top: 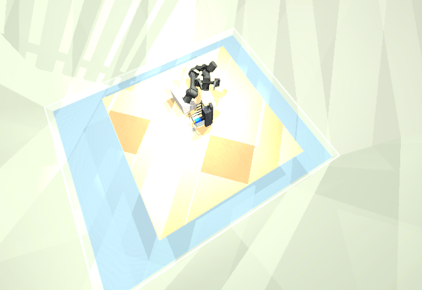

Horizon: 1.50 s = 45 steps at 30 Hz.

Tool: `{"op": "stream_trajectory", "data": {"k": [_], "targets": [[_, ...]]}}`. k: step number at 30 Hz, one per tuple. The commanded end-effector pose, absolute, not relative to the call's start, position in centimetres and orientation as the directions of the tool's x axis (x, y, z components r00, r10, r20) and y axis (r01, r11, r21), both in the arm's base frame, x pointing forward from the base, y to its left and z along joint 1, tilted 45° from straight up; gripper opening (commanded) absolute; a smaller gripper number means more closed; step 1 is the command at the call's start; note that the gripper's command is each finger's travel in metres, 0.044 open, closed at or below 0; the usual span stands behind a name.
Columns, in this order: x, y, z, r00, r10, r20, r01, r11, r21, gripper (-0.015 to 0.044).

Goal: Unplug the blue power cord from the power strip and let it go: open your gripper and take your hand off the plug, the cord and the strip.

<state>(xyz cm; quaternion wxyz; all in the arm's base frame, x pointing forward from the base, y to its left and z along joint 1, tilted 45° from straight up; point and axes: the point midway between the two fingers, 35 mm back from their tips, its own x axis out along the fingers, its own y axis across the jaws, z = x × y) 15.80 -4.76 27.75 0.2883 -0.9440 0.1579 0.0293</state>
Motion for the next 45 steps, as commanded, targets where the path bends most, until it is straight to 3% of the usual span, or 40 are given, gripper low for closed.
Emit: {"op": "stream_trajectory", "data": {"k": [1, 5, 9, 14, 20, 26, 30, 36, 41, 45], "targets": [[15.8, -4.8, 27.7, 0.948, -0.282, -0.149, -0.317, -0.780, -0.540, 0.0374], [17.0, -5.5, 27.6, 0.933, -0.288, -0.217, -0.358, -0.675, -0.645, 0.0269], [19.1, -6.8, 26.8, 0.894, -0.287, -0.345, -0.439, -0.403, -0.803, 0.0164], [21.9, -9.0, 25.2, 0.821, -0.267, -0.504, -0.512, 0.047, -0.858, 0.0160], [25.0, -12.3, 22.1, 0.710, -0.211, -0.672, -0.454, 0.593, -0.666, 0.0160], [25.4, -14.8, 17.7, 0.575, -0.138, -0.806, -0.143, 0.954, -0.265, 0.0160], [26.0, -14.1, 14.7, 0.479, -0.011, -0.878, 0.019, 1.000, -0.002, 0.0160], [26.6, -12.7, 11.0, 0.332, 0.163, -0.929, 0.272, 0.927, 0.260, 0.0160], [26.7, -11.3, 8.0, 0.192, 0.312, -0.931, 0.529, 0.766, 0.366, 0.0160], [26.4, -9.6, 5.9, 0.070, 0.435, -0.898, 0.731, 0.590, 0.343, 0.0160]]}}
